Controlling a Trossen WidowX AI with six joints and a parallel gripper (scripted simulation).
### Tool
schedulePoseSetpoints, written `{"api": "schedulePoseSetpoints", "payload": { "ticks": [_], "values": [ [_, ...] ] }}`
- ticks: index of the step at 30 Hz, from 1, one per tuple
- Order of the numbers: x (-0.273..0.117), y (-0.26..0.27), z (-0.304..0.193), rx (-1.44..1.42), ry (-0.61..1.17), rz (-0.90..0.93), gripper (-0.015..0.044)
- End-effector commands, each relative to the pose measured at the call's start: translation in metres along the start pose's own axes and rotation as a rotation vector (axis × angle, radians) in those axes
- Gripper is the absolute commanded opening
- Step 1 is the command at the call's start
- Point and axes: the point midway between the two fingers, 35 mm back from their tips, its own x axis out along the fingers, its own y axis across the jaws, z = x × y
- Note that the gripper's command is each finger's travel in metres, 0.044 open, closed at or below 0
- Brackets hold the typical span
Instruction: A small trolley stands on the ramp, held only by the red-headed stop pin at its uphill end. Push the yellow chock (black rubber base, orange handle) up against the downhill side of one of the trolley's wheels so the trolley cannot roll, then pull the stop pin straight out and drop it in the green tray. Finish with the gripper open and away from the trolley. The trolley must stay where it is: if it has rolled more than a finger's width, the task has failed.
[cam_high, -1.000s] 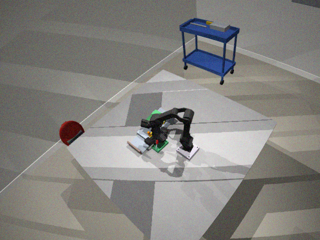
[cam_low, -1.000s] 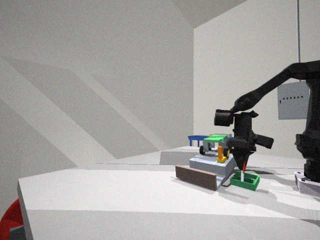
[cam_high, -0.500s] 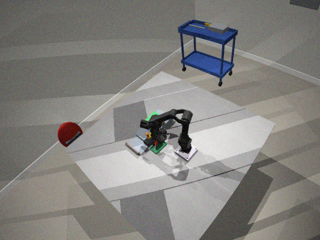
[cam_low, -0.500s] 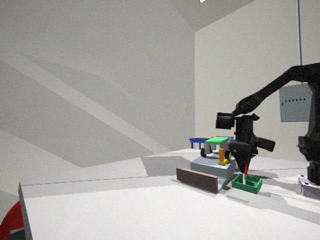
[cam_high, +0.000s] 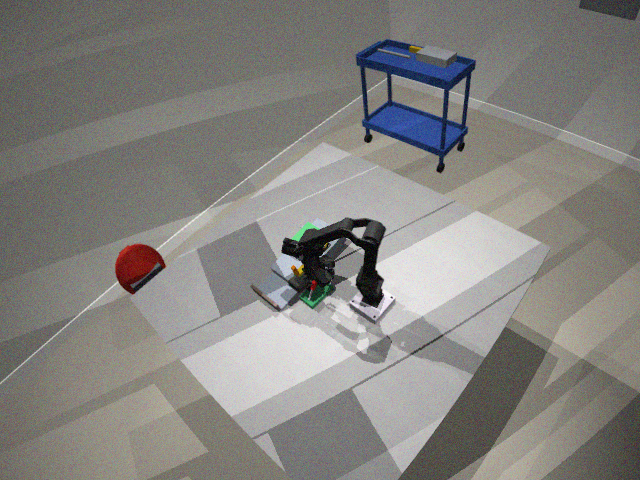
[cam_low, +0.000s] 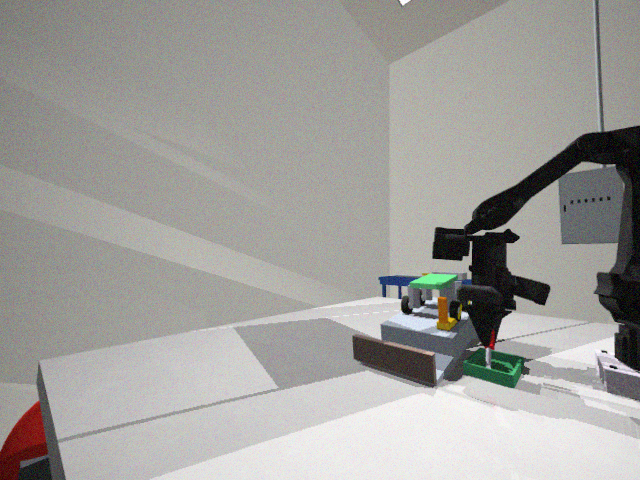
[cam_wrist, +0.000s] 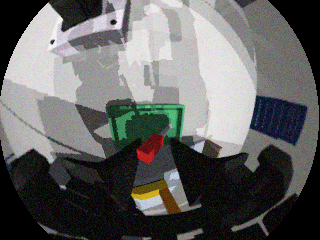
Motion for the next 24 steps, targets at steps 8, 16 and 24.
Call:
{"api": "schedulePoseSetpoints", "payload": {
  "ticks": [8,16,24],
  "values": [
    [0.003,0.005,0.001,-0.001,-0.006,-0.003,0.0190],
    [0.005,0.009,0.001,-0.001,-0.006,-0.002,0.0190],
    [0.006,0.012,0.000,-0.001,-0.006,-0.002,0.0190]
  ]
}}
